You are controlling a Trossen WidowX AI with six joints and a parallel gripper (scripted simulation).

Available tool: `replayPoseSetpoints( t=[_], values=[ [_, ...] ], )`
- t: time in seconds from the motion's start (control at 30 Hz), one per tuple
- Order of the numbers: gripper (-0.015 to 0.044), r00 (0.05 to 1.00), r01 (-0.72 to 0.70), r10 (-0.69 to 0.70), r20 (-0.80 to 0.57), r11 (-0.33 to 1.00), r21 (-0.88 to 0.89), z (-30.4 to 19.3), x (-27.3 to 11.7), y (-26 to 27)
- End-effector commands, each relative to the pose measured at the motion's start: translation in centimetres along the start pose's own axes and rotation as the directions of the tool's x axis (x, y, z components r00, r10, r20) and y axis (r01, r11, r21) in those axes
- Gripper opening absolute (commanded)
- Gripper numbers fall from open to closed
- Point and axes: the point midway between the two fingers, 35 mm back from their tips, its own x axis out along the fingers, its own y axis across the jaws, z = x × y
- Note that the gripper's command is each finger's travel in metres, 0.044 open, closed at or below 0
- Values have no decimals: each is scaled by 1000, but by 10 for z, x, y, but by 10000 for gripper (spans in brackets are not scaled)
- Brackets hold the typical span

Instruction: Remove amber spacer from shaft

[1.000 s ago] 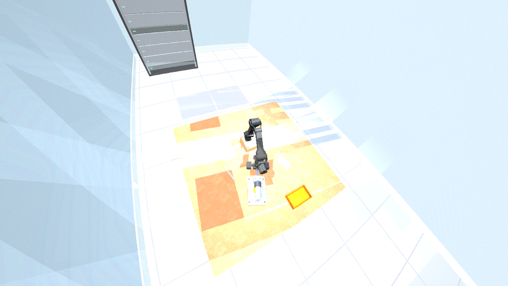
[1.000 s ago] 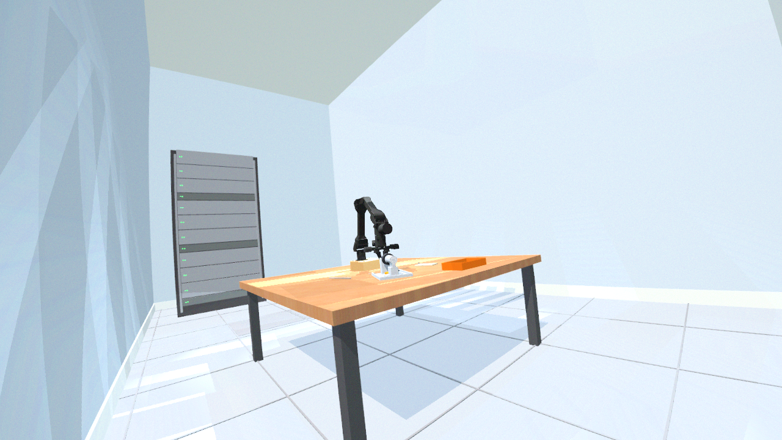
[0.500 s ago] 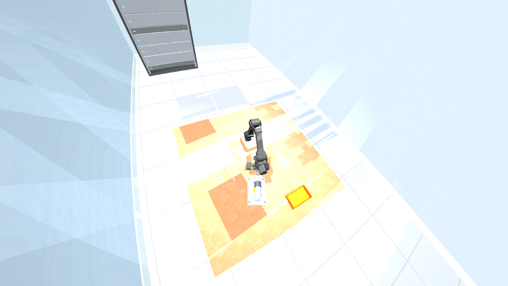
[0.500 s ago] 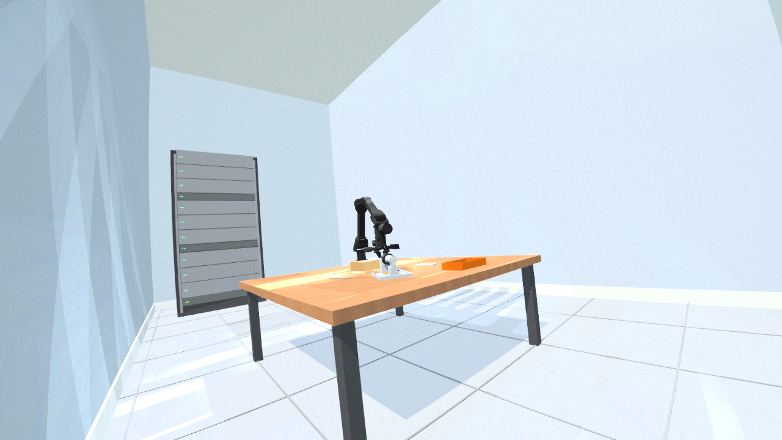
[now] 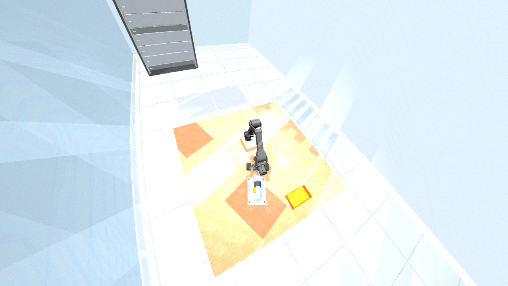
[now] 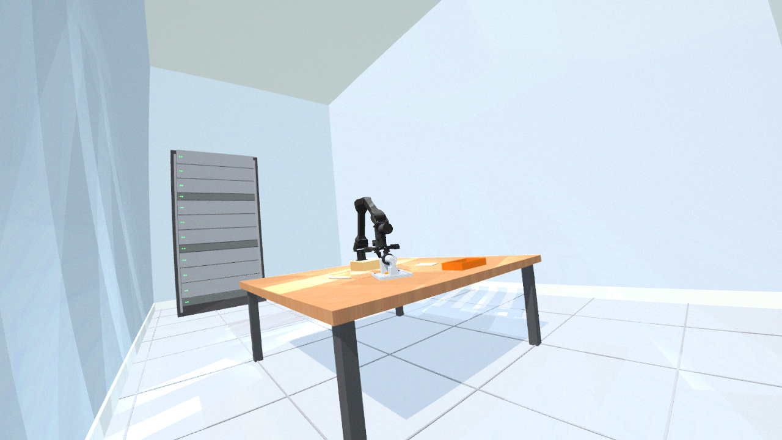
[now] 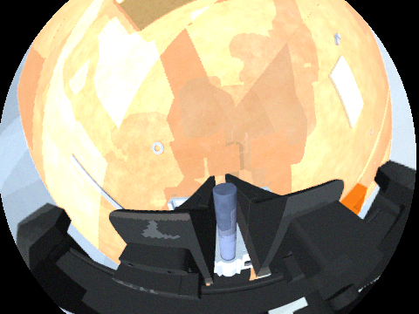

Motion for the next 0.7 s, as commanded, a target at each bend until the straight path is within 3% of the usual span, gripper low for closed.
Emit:
replayPoseSetpoints(
  t=[0.0, 0.67],
  values=[
    [0, 1000, -3, 3, -6, 1000, -1, -5, 0, 1],
    [0, 1000, -3, 3, -7, 1000, -1, -11, 0, 1]
  ],
)
